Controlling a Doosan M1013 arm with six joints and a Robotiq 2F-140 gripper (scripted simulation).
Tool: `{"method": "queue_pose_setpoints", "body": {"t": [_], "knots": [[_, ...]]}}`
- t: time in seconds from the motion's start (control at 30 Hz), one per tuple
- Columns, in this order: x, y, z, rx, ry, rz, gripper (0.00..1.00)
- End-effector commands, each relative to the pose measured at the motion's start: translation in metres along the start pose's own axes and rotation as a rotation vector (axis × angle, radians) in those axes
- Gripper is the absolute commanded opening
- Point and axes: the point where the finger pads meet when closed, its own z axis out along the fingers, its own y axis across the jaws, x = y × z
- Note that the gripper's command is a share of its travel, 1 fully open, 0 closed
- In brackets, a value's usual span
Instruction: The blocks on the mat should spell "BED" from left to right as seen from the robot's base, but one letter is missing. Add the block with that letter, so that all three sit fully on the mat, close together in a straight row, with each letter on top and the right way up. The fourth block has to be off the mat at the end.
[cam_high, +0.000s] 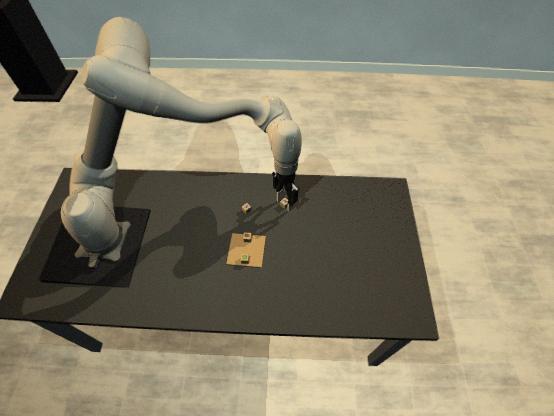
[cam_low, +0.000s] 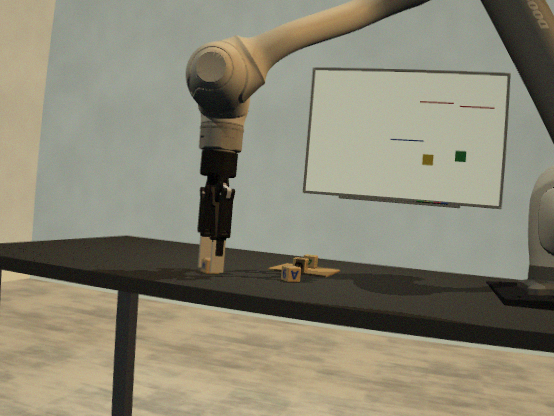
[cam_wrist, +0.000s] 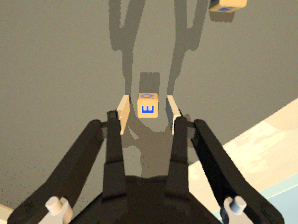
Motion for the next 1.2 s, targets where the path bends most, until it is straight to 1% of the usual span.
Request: {"method": "queue_pose_setpoints", "body": {"t": [0.0, 0.43, 0.47, 1.0, 1.03, 1.17], "knots": [[0.0000, 0.0000, 0.0011, 0.000, 0.000, 0.000, 0.40], [0.0000, 0.0000, 0.0032, 0.000, 0.000, 0.000, 0.40], [0.0000, 0.0000, 0.0032, 0.000, 0.000, 0.000, 0.28], [0.0000, 0.0000, 0.0032, 0.000, 0.000, 0.000, 0.28], [0.0000, 0.0000, 0.0032, 0.000, 0.000, 0.000, 0.16], [0.0000, 0.0000, 0.0032, 0.000, 0.000, 0.000, 0.16]]}}
